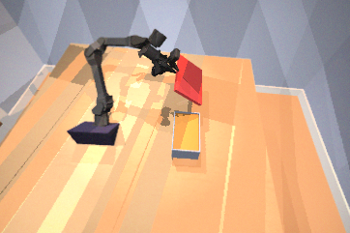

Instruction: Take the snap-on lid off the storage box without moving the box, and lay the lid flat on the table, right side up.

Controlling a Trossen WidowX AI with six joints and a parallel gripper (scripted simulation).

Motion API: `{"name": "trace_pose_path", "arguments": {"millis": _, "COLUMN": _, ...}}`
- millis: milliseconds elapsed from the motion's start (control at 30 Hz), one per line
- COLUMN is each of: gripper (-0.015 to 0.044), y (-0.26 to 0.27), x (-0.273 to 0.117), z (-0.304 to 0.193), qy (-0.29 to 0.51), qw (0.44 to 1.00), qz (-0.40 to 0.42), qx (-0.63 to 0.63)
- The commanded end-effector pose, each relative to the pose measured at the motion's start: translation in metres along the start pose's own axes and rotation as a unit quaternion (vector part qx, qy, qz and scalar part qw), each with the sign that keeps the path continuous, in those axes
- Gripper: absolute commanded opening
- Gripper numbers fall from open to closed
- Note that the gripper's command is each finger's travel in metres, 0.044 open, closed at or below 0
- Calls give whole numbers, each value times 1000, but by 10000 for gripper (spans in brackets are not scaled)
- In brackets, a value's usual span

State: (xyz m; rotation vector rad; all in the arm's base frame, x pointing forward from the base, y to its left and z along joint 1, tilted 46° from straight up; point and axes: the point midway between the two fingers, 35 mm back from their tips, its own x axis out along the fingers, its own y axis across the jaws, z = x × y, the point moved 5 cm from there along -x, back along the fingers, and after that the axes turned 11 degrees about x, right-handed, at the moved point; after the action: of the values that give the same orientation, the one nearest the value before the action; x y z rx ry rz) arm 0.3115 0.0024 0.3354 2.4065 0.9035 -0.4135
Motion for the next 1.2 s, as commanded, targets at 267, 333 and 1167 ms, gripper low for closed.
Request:
{"name": "trace_pose_path", "arguments": {"millis": 267, "gripper": 0, "y": -4, "x": -6, "z": -26, "qy": 1, "qw": 1000, "qz": 10, "qx": -3}}
{"name": "trace_pose_path", "arguments": {"millis": 333, "gripper": 0, "y": -5, "x": -6, "z": -30, "qy": 1, "qw": 1000, "qz": 10, "qx": -3}}
{"name": "trace_pose_path", "arguments": {"millis": 1167, "gripper": 0, "y": -19, "x": -1, "z": -47, "qy": 2, "qw": 1000, "qz": 10, "qx": -3}}
